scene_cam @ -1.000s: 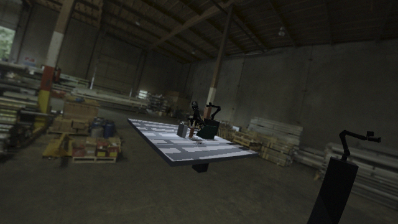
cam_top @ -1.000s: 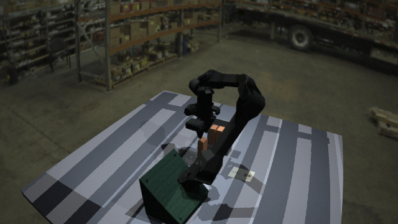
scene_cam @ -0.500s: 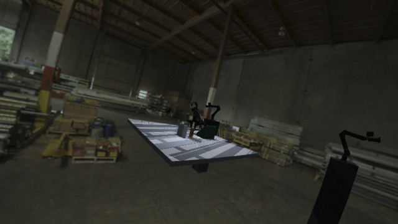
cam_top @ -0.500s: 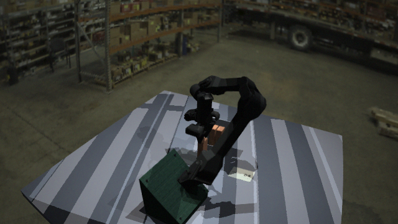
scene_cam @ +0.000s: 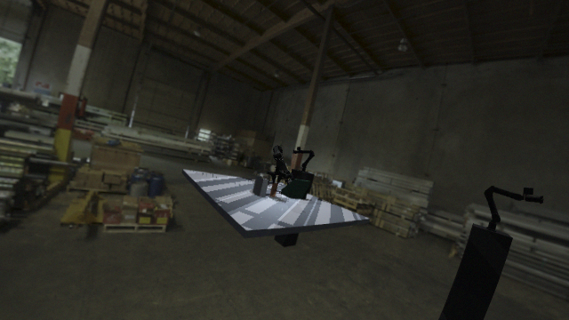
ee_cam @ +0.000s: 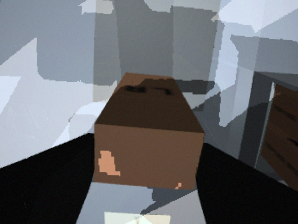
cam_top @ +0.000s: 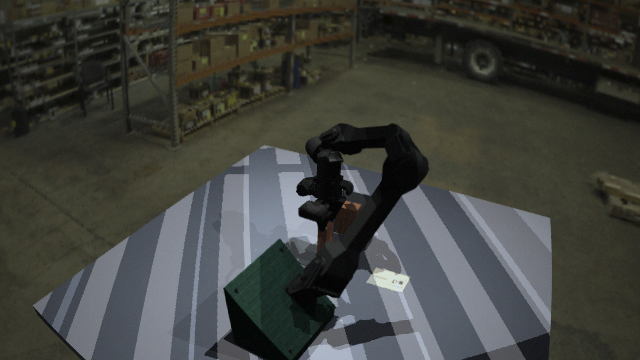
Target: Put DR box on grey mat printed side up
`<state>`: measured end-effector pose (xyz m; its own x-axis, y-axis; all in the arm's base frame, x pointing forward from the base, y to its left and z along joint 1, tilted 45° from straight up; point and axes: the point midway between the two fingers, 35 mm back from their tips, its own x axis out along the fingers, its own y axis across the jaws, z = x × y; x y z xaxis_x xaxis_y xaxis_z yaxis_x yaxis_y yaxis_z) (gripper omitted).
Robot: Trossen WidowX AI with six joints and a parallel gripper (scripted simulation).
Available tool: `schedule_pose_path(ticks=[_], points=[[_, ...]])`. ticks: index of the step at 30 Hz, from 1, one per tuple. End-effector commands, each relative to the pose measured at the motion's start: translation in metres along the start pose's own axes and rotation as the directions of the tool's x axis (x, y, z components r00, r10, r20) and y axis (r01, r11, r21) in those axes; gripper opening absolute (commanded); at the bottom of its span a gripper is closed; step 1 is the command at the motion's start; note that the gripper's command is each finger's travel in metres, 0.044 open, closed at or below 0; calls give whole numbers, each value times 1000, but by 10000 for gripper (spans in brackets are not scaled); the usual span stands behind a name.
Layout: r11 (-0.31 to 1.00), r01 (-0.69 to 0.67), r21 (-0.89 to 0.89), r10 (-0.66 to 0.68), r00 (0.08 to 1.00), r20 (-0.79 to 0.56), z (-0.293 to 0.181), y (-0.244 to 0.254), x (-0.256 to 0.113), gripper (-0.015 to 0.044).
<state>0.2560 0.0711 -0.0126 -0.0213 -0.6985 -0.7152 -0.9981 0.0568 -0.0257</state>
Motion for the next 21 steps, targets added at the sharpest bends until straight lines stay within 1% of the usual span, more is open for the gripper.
schedule_pose_path(ticks=[1,11,21], points=[[1000,1,0,-1,1000,0,0,0,0,158],[1000,9,-1,-9,1000,-1,0,1,0,158],[993,116,-3,-116,993,-2,0,16,1,158]])
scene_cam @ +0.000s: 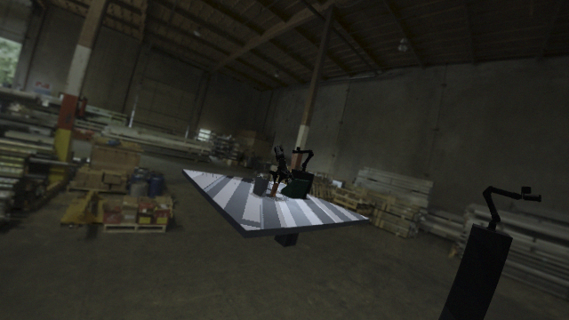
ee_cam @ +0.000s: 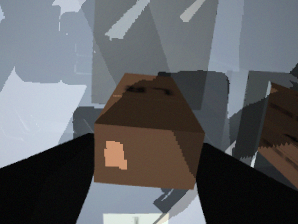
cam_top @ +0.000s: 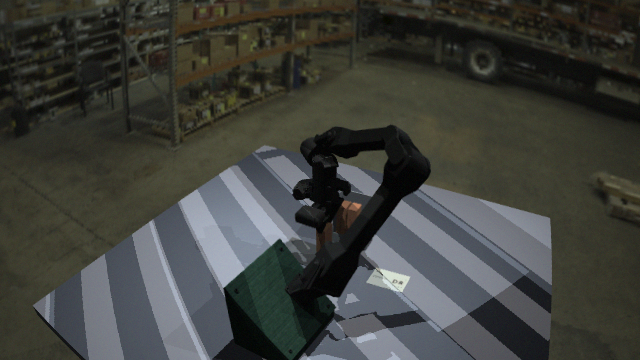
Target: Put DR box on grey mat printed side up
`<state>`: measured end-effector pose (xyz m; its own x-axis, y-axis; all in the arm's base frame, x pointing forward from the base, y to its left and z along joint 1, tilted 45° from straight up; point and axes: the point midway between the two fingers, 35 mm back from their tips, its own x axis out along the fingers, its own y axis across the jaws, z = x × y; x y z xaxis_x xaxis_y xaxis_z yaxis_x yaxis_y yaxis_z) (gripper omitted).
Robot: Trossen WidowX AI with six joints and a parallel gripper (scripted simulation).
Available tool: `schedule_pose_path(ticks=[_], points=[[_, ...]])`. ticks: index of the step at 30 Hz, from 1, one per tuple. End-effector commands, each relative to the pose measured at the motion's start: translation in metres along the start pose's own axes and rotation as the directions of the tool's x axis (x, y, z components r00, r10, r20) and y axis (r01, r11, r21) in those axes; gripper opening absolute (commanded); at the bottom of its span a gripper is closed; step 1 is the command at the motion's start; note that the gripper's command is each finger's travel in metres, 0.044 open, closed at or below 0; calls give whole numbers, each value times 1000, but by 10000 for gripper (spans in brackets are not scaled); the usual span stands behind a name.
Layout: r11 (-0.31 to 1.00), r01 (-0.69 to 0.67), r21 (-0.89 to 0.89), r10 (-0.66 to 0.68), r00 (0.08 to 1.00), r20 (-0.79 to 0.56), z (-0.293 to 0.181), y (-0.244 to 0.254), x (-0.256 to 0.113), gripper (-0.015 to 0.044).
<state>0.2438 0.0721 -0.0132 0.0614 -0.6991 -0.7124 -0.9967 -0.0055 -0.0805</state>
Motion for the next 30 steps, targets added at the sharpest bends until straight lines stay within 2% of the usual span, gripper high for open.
schedule_pose_path(ticks=[1,8,30], points=[[999,45,2,-45,999,-4,0,6,0,158],[993,119,1,-119,993,-4,0,17,0,158],[993,120,1,-120,993,-2,1,14,-33,158]])
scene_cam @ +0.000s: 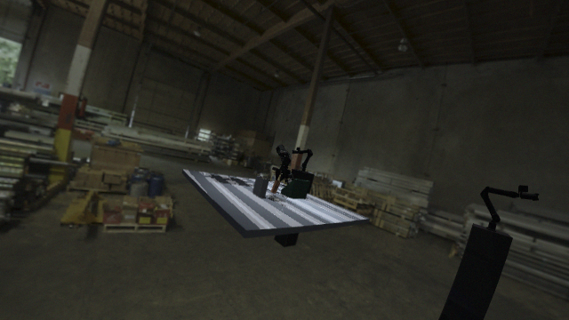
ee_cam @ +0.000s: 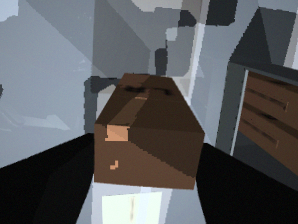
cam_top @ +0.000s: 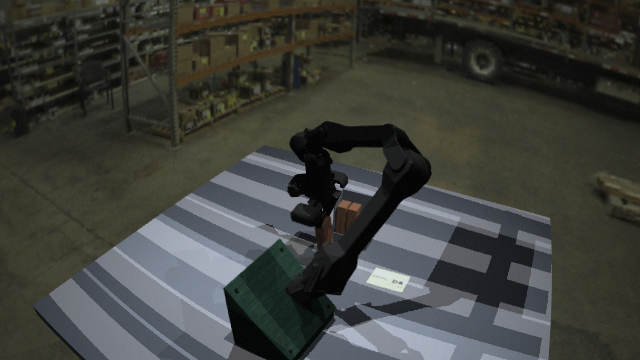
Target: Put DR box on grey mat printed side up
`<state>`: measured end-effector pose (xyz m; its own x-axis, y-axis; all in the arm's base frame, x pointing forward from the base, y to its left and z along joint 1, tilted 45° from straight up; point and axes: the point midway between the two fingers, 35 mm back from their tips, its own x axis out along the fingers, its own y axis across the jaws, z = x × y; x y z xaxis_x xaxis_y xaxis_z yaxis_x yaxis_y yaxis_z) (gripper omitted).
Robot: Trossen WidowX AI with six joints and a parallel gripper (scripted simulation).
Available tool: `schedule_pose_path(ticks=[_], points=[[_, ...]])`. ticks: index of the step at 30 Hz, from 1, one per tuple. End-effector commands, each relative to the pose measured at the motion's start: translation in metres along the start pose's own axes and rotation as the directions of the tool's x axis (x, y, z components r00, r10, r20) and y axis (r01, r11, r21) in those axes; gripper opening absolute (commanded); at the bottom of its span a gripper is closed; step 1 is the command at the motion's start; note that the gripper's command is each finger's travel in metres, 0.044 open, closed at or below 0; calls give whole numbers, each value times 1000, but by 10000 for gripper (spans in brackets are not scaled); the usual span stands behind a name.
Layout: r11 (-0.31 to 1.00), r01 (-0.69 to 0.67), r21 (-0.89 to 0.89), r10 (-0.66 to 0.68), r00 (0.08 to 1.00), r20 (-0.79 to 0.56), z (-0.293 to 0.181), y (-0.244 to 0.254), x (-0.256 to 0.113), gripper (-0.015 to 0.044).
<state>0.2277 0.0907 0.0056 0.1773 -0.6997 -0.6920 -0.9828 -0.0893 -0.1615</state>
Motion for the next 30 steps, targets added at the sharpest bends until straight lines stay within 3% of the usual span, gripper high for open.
schedule_pose_path(ticks=[1,30], points=[[1000,3,4,-3,1000,6,1,-1,-7,158],[1000,3,3,-3,1000,25,-20,-33,-8,158]])
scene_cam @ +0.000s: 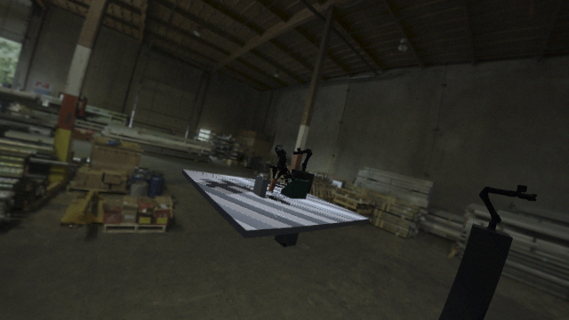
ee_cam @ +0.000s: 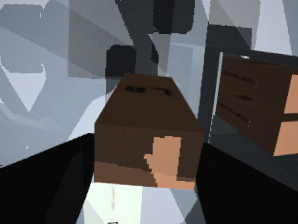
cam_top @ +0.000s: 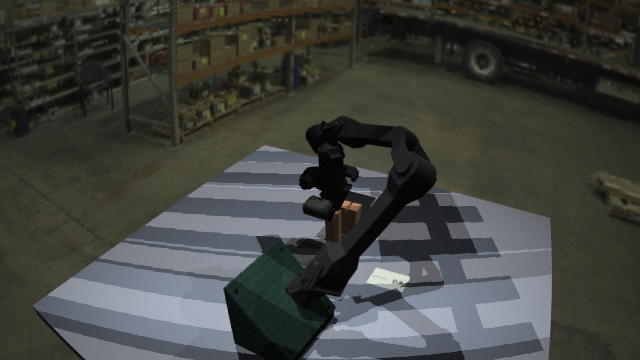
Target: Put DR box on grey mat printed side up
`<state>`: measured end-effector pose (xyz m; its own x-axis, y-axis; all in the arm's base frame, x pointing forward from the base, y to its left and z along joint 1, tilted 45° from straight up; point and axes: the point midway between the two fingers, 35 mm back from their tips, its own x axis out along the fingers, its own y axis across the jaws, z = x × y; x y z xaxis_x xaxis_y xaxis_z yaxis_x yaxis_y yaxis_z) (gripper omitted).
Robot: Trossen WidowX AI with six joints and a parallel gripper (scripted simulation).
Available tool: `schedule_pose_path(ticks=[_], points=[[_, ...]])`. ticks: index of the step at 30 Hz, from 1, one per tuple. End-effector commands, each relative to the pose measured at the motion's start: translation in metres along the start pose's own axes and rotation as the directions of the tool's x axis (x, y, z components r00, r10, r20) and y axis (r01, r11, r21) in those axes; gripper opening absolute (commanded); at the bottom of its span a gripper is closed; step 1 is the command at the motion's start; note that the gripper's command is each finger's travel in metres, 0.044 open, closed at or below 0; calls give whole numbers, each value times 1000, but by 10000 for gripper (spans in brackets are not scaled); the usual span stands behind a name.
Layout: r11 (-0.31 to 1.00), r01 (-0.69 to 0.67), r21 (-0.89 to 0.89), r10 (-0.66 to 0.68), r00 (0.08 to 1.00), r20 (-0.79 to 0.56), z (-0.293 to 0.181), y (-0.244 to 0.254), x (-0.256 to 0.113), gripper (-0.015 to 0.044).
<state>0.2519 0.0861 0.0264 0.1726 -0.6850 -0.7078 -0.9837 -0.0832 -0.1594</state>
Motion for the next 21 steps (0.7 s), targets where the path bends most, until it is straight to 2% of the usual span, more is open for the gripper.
schedule_pose_path(ticks=[1,21], points=[[1000,9,-2,-9,1000,4,-5,-8,-1,158],[999,9,-43,-9,1000,2,-35,-40,3,158]])
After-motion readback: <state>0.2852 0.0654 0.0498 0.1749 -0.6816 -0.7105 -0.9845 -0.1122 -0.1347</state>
